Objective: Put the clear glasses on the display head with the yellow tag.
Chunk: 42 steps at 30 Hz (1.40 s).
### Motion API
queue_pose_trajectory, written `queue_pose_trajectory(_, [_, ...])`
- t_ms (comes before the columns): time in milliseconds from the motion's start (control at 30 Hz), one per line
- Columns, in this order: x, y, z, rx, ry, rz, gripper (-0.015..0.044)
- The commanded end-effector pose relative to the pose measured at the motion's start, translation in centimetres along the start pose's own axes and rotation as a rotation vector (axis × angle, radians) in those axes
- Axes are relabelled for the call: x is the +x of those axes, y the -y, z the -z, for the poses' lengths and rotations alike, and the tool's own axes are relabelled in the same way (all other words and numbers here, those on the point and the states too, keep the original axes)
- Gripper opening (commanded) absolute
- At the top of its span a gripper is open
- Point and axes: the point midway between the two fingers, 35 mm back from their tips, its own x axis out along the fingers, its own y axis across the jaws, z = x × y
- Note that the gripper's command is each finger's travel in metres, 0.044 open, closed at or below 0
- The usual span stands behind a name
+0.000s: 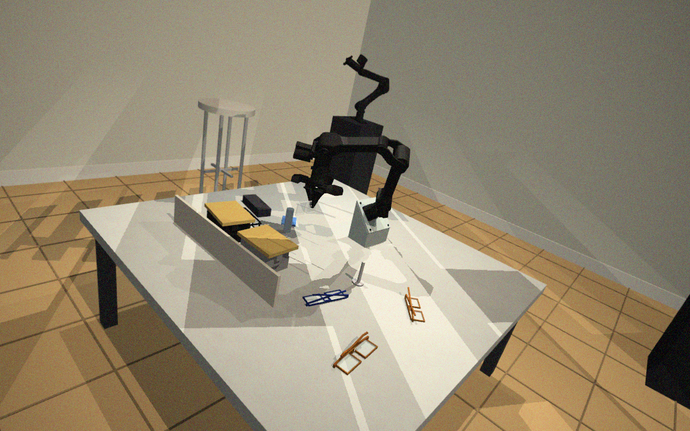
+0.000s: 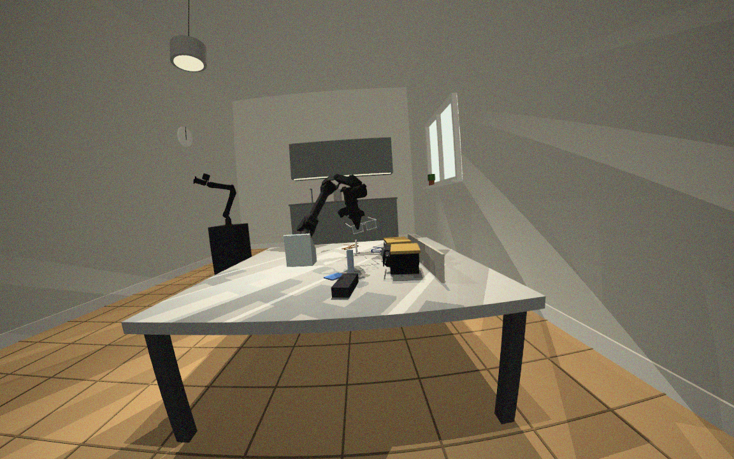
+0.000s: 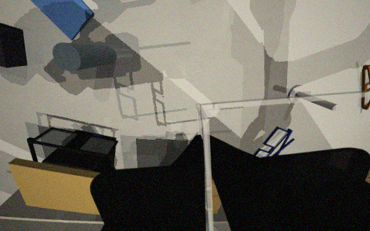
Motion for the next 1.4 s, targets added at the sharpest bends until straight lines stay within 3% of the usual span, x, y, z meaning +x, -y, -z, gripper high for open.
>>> queue_pose_trajectory(0, [-1.0,-1.5,-0.9,0.119,-0.035,0.006,0.0])
queue_pose_trajectory(700, [-5.3,-8.3,-9.2,0.784,-0.238,0.125,0.0])
queue_pose_trajectory(1367, [-7.1,-11.7,-18.6,1.356,-0.447,0.37,0.0])
